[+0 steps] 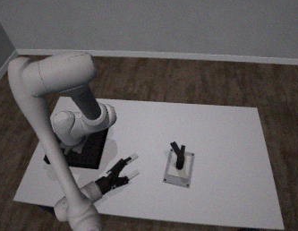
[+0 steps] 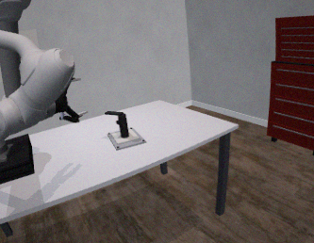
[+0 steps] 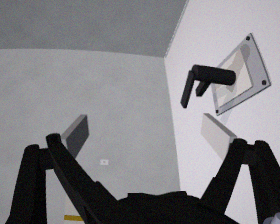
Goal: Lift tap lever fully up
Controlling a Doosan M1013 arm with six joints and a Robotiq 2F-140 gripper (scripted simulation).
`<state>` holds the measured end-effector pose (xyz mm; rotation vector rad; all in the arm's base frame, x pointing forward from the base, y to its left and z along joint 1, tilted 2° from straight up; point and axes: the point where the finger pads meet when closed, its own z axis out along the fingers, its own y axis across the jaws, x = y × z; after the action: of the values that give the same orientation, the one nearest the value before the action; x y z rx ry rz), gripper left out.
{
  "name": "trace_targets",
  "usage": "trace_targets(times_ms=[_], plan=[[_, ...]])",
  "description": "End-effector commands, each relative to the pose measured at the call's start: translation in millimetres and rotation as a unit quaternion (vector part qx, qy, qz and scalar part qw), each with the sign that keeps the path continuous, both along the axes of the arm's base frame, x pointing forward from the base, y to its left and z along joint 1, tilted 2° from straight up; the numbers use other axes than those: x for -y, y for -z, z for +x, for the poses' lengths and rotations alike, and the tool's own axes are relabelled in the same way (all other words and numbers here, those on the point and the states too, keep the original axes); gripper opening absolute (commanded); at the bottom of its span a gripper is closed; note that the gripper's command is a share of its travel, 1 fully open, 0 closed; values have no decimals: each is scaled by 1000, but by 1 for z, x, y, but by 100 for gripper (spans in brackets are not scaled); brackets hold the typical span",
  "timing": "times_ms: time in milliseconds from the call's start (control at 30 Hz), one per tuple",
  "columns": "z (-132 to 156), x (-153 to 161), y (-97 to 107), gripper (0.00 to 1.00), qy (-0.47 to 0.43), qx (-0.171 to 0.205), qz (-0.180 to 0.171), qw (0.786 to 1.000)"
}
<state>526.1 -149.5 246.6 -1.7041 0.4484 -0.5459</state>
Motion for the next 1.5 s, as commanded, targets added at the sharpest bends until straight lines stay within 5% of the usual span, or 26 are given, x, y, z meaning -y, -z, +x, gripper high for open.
trace_targets(times_ms=[0, 667, 1033, 1100, 1133, 1467], plan=[[0, 0, 0, 100, 0, 0, 0, 1000], [1, -5, 3, 100, -11, 2, -10, 1000], [4, -74, 47, 100, -183, 45, -158, 969], [4, -74, 47, 100, -183, 45, -158, 969], [4, -86, 57, 100, -224, 60, -190, 954], [5, -121, 88, 100, -365, 121, -293, 875]])
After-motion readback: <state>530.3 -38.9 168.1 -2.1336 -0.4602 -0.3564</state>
